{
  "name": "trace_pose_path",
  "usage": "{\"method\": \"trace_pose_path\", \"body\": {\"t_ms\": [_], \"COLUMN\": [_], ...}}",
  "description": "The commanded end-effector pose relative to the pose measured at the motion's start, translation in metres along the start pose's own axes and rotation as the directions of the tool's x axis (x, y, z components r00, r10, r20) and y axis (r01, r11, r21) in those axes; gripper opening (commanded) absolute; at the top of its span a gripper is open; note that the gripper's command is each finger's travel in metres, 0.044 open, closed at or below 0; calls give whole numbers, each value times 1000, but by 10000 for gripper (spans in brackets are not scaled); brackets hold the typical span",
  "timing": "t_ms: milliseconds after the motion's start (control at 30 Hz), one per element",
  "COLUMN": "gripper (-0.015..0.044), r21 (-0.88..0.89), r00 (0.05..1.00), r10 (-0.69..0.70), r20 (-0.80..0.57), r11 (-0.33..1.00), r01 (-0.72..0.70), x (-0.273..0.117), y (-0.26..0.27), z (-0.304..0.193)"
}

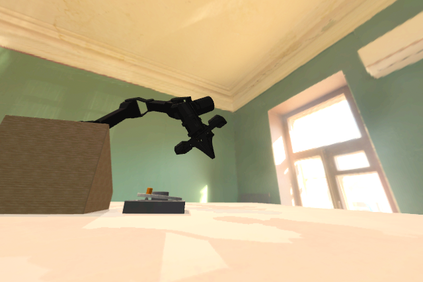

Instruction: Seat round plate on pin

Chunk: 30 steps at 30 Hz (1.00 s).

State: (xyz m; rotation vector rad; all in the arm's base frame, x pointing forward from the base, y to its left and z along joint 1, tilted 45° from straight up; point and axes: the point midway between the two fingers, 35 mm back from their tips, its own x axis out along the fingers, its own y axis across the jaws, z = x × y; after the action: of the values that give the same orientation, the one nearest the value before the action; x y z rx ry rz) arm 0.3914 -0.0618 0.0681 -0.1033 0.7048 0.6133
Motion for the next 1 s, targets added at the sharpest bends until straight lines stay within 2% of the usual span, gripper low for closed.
{"method": "trace_pose_path", "body": {"t_ms": [0, 67, 200, 567, 967], "gripper": [0, 0, 0, 0, 0], "r21": [363, 552, 764, 780, 780], "r00": [974, 935, 858, 849, 849], "r10": [163, 275, 431, 445, 446], "r20": [-159, -225, -281, -284, -283], "r11": [927, 827, 642, 622, 622], "r01": [-96, -110, -72, -65, -67], "x": [-10, -20, -39, -38, 2], "y": [48, 77, 119, 122, 143], "z": [-47, -67, -86, -85, -97]}}
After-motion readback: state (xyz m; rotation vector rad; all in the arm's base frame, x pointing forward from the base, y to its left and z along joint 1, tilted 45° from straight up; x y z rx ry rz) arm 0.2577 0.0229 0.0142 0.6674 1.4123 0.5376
